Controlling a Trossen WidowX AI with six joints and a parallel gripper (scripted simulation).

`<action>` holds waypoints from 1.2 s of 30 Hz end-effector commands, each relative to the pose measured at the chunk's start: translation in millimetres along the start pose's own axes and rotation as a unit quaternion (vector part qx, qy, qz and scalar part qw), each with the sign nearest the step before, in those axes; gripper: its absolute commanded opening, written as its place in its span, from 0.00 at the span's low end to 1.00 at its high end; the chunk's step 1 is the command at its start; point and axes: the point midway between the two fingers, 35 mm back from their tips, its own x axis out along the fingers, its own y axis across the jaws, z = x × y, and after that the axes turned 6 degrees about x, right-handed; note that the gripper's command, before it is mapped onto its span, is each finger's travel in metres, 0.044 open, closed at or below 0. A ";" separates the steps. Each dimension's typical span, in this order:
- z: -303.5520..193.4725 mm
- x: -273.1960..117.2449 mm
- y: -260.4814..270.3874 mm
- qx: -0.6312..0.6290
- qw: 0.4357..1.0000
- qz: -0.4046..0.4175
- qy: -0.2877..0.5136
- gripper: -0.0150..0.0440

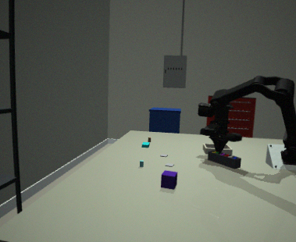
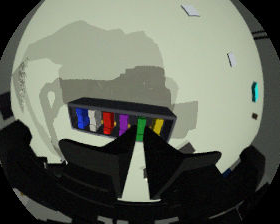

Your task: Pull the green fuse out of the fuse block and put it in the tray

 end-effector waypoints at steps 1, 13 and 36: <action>0.8 -3.4 -0.9 -0.003 1.000 -0.002 0.001 0.25; 0.9 -9.2 -1.1 -0.002 1.000 -0.002 0.001 0.25; 0.7 -20.6 -1.1 -0.001 1.000 -0.002 0.000 0.25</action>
